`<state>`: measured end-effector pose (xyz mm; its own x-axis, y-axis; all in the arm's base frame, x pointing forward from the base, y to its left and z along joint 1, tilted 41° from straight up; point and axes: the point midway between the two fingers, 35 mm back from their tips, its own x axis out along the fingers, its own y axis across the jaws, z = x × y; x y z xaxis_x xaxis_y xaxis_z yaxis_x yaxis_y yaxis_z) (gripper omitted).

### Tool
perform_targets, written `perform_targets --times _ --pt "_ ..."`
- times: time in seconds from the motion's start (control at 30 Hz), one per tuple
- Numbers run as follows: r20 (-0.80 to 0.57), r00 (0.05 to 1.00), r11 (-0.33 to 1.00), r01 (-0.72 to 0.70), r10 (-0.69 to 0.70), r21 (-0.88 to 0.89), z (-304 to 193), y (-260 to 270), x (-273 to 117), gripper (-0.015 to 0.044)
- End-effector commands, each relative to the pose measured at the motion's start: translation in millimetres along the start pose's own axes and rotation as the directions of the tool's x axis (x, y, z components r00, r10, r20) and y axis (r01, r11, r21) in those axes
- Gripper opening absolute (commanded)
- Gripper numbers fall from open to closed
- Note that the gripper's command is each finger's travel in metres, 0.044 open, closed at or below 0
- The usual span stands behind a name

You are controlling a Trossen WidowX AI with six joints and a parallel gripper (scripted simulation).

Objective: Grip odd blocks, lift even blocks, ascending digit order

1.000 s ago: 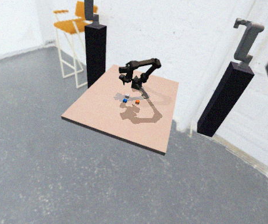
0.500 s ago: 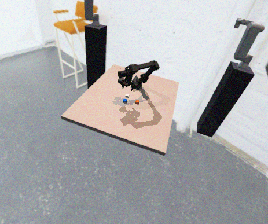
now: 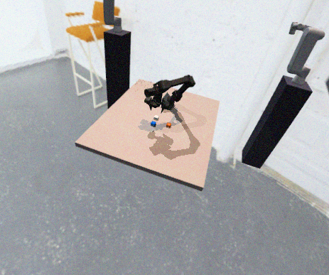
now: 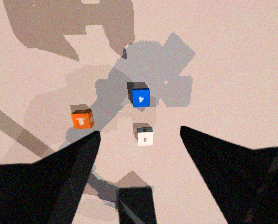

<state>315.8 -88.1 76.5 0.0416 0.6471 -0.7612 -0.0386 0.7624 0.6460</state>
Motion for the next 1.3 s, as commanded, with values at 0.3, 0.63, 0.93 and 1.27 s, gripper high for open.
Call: perform_targets --times 0.3,0.63,0.93,1.27 --pt "0.006 1.0 1.0 0.002 -0.002 0.004 -5 56 -3 0.04" --pt "0.004 1.0 1.0 -0.005 0.005 0.004 -22 107 -1 0.04" --pt "0.004 1.0 1.0 -0.005 0.005 0.004 -22 107 -1 0.04" --pt "0.005 1.0 1.0 -0.003 0.003 0.005 -23 104 -1 0.04"
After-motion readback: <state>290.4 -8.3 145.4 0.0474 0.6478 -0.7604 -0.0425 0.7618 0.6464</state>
